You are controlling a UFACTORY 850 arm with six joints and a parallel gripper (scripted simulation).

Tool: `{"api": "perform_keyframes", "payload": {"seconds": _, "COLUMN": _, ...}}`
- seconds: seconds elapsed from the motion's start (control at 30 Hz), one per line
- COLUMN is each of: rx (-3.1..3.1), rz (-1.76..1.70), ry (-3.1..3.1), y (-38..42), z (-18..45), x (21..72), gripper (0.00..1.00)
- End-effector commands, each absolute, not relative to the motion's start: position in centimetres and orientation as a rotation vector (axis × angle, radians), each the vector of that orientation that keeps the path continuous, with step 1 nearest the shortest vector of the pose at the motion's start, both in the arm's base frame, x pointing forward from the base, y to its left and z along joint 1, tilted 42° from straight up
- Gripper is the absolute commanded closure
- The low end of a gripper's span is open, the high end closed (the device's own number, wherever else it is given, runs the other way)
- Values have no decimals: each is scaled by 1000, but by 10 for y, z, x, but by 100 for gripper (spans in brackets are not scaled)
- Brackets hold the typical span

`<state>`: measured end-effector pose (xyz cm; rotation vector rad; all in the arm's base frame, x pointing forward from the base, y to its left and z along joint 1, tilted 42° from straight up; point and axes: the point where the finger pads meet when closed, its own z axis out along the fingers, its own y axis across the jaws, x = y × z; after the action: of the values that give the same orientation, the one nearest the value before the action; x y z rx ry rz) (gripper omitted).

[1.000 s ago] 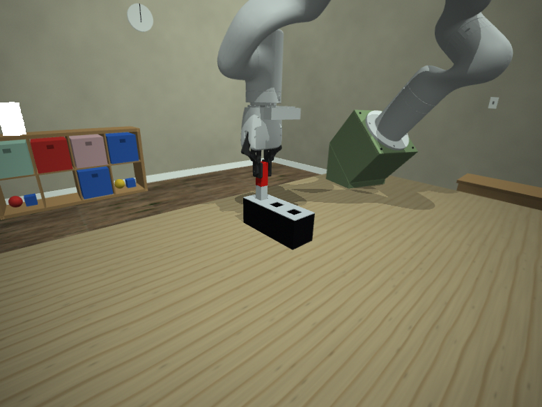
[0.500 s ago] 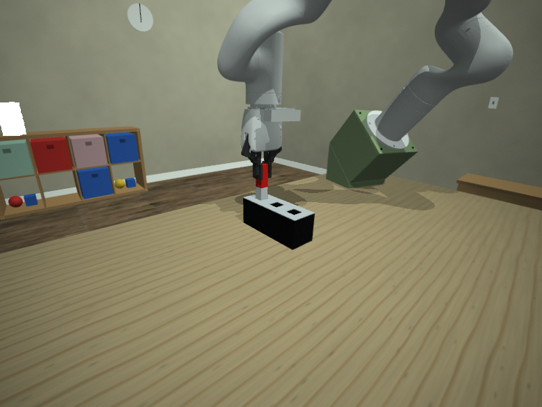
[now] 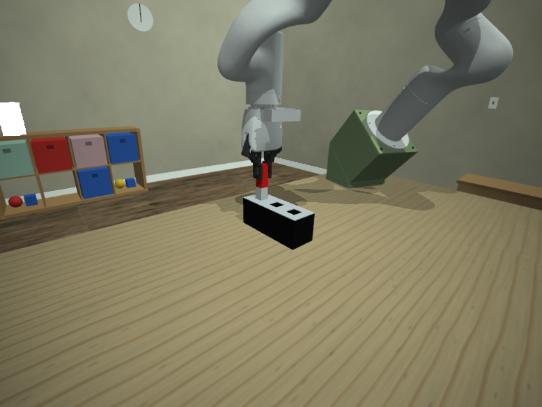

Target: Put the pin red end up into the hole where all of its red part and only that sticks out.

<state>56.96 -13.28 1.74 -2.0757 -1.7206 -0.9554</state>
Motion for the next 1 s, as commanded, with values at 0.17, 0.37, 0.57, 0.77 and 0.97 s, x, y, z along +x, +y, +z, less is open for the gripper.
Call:
{"api": "perform_keyframes", "payload": {"seconds": 0.17, "rx": -2077, "rz": -957, "ry": -1721, "y": -133, "z": 18, "x": 570, "gripper": 100}}
{"api": "perform_keyframes", "payload": {"seconds": 0.37, "rx": -2077, "rz": -957, "ry": -1721, "y": -133, "z": 18, "x": 570, "gripper": 100}}
{"api": "perform_keyframes", "payload": {"seconds": 0.57, "rx": -2077, "rz": -957, "ry": -1721, "y": -132, "z": 15, "x": 572, "gripper": 100}}
{"api": "perform_keyframes", "payload": {"seconds": 0.77, "rx": -2077, "rz": -957, "ry": -1721, "y": -132, "z": 15, "x": 572, "gripper": 100}}
{"api": "perform_keyframes", "payload": {"seconds": 0.97, "rx": -2077, "rz": -957, "ry": -1721, "y": -132, "z": 15, "x": 572, "gripper": 100}}
